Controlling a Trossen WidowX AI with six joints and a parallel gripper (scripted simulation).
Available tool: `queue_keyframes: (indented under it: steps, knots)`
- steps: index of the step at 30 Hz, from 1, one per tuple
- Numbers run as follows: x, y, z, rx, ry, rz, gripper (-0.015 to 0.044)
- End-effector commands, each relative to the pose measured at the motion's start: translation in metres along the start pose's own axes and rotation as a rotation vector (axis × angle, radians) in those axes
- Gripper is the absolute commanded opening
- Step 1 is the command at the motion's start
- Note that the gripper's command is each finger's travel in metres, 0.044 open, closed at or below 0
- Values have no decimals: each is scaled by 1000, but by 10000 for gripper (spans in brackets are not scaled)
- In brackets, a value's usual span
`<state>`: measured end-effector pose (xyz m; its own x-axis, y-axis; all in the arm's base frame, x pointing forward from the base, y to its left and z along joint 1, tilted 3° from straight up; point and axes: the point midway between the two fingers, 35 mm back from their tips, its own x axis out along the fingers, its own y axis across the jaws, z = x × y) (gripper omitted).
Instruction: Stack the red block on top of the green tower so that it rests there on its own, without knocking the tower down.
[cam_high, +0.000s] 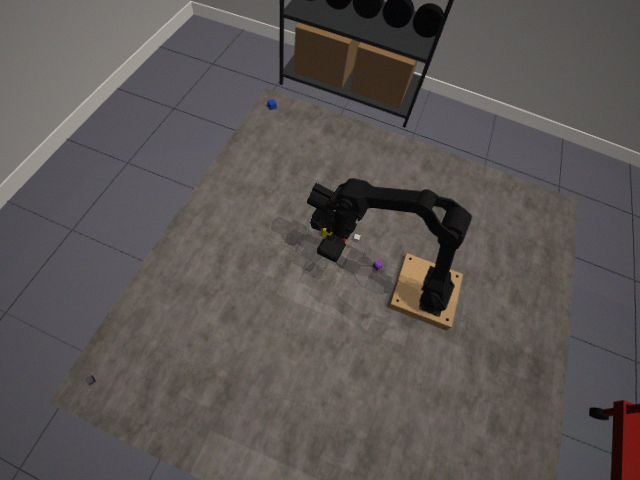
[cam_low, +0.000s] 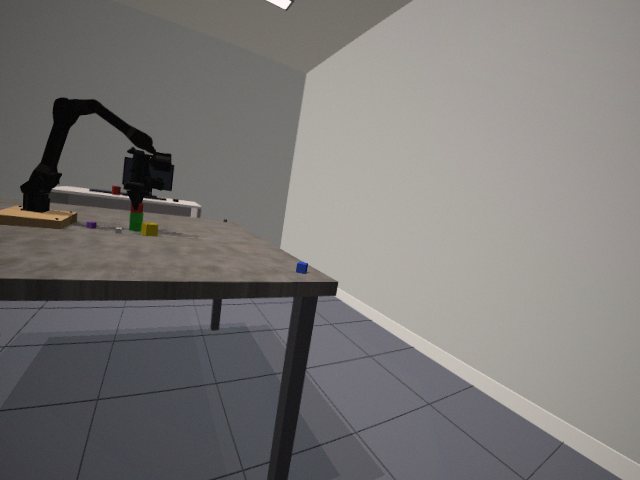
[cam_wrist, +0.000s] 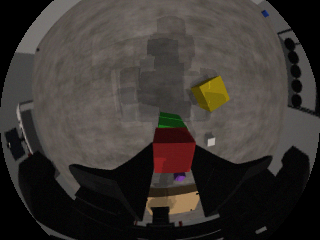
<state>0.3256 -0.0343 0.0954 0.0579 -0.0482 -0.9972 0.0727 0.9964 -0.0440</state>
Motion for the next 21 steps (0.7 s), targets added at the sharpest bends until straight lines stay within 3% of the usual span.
queue_keyframes:
  steps: [1, 6, 21]
  knots:
    - [2, 0, 0, -6, 3, 3, 0]
    - [-2, 0, 0, -6, 3, 3, 0]
    - [0, 0, 0, 0, -1, 0, 394]
